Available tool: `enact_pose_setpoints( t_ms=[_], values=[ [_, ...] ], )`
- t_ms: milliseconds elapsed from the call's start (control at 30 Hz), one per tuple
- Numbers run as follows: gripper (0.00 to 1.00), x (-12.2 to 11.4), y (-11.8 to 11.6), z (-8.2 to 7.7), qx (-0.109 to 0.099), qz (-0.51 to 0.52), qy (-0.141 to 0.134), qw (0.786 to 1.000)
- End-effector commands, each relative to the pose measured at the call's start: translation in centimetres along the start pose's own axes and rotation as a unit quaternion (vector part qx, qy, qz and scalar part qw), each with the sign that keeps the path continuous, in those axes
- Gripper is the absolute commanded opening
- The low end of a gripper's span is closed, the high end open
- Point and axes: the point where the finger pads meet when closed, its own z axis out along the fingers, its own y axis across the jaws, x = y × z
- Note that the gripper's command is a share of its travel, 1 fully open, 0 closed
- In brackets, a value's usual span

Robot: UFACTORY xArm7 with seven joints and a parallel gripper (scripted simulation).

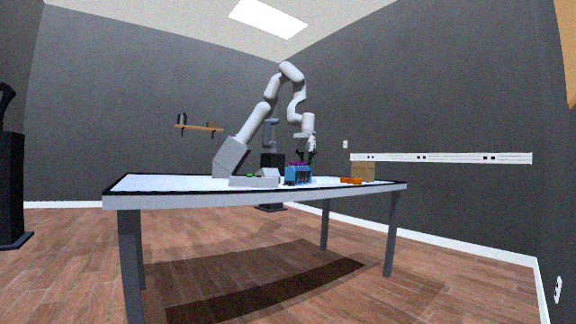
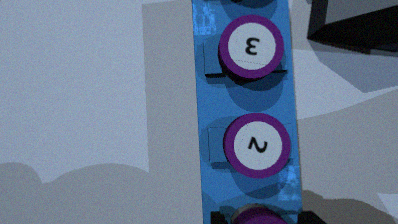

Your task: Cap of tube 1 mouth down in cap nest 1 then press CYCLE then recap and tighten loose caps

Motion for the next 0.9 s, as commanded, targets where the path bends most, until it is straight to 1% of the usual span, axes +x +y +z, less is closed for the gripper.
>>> enact_pose_setpoints(
  t_ms=[0, 100, 233, 300, 367, 400, 667, 700, 867],
  values=[
    [0.46, 0.01, -0.14, -0.06, 0.009, -0.138, -0.017, 0.990],
    [0.46, 0.01, -0.14, -0.06, 0.010, -0.211, -0.016, 0.977],
    [0.46, 0.01, -0.14, -0.06, 0.012, -0.306, -0.014, 0.952],
    [0.46, 0.01, -0.14, -0.06, 0.012, -0.306, -0.014, 0.952],
    [0.46, 0.01, -0.15, -0.06, 0.013, -0.390, -0.014, 0.920],
    [0.46, 0.01, -0.15, -0.06, 0.014, -0.402, -0.015, 0.915],
    [0.46, 0.01, -0.15, -0.06, 0.014, -0.402, -0.015, 0.915],
    [0.00, 0.01, -0.15, -0.06, 0.014, -0.402, -0.015, 0.915],
    [0.00, 0.01, -0.15, -0.06, 0.014, -0.402, -0.015, 0.915]
  ],
)
